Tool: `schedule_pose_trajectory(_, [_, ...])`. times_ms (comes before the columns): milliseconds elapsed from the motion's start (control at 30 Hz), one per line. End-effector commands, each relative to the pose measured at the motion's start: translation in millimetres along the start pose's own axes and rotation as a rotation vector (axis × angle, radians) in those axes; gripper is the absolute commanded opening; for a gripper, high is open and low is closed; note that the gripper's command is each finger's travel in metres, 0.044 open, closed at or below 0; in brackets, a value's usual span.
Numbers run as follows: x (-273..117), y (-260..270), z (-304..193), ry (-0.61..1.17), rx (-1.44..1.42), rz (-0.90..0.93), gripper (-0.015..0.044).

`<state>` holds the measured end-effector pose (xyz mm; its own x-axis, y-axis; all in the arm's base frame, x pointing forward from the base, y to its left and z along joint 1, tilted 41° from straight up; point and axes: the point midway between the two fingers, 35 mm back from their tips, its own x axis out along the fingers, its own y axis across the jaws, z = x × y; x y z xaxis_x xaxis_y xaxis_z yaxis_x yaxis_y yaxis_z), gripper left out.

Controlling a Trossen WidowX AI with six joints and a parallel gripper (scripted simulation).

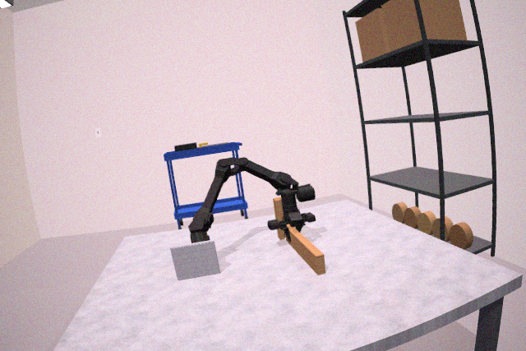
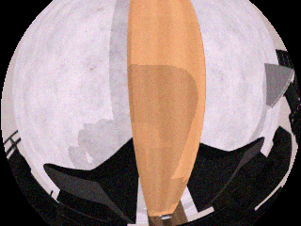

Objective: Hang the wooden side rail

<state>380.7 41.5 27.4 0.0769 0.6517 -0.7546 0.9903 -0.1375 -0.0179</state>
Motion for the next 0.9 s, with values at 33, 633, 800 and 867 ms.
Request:
schedule_pose_trajectory(33, [0.0,-4.5,0.7,0.001,0.017,-0.004,0.0])
schedule_pose_trajectory(633, [0.1,-8.2,0.0,0.0,0.001,-0.001,0.0])
schedule_pose_trajectory(800, [0.1,-8.2,0.0,0.0,0.001,-0.001,0.0])
schedule_pose_trajectory(867, [0.1,-8.2,0.0,0.0,0.001,-0.001,0.0])
